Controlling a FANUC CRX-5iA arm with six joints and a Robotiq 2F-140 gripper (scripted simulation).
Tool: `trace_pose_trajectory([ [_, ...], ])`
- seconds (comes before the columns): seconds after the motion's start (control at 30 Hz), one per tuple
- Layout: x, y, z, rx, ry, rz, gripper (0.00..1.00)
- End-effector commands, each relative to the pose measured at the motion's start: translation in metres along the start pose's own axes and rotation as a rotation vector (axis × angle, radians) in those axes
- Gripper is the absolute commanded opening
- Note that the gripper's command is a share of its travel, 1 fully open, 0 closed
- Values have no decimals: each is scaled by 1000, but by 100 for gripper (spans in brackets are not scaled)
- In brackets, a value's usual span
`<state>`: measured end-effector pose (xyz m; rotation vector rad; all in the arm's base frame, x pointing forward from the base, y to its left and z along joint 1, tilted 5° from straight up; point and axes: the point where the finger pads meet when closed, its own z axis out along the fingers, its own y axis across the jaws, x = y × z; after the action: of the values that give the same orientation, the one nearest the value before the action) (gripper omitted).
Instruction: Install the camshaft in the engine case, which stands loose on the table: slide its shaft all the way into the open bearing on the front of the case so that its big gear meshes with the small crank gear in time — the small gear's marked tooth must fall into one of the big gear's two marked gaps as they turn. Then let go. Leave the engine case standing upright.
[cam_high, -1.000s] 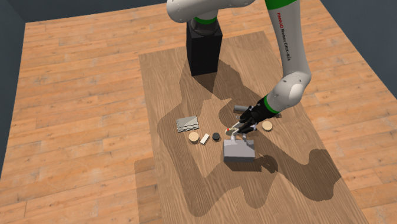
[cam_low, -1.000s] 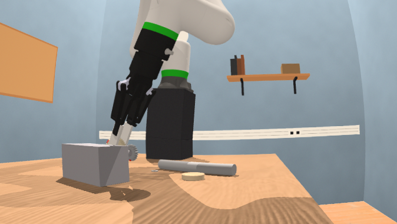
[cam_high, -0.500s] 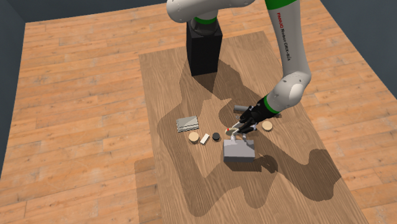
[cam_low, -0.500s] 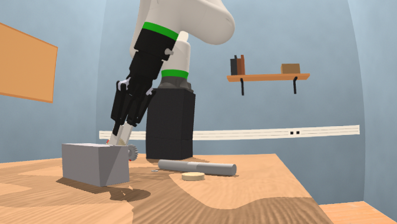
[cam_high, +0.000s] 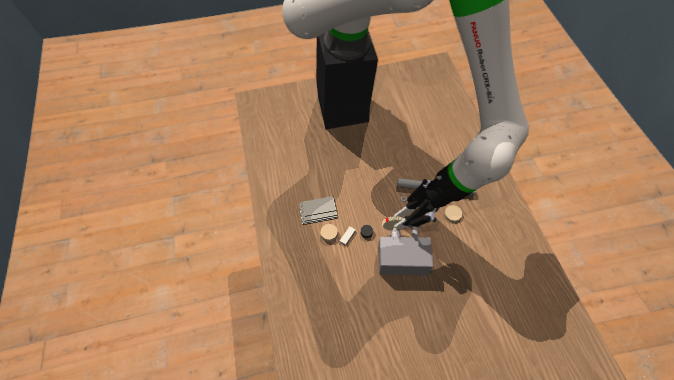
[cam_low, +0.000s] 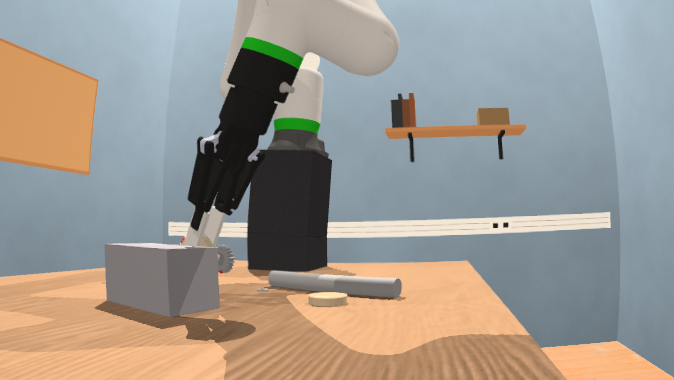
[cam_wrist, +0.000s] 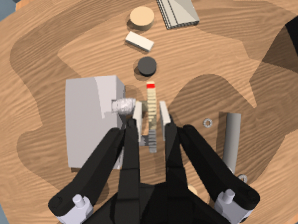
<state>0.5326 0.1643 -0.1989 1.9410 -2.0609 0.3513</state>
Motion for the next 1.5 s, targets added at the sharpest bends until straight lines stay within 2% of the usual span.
trace_pose_trajectory([
  [0.0, 0, -2, -1, 2, -1, 0, 27],
  [0.5, 0, -9, -1, 2, -1, 0, 27],
  [1.47, 0, -1, -1, 2, -1, 0, 27],
])
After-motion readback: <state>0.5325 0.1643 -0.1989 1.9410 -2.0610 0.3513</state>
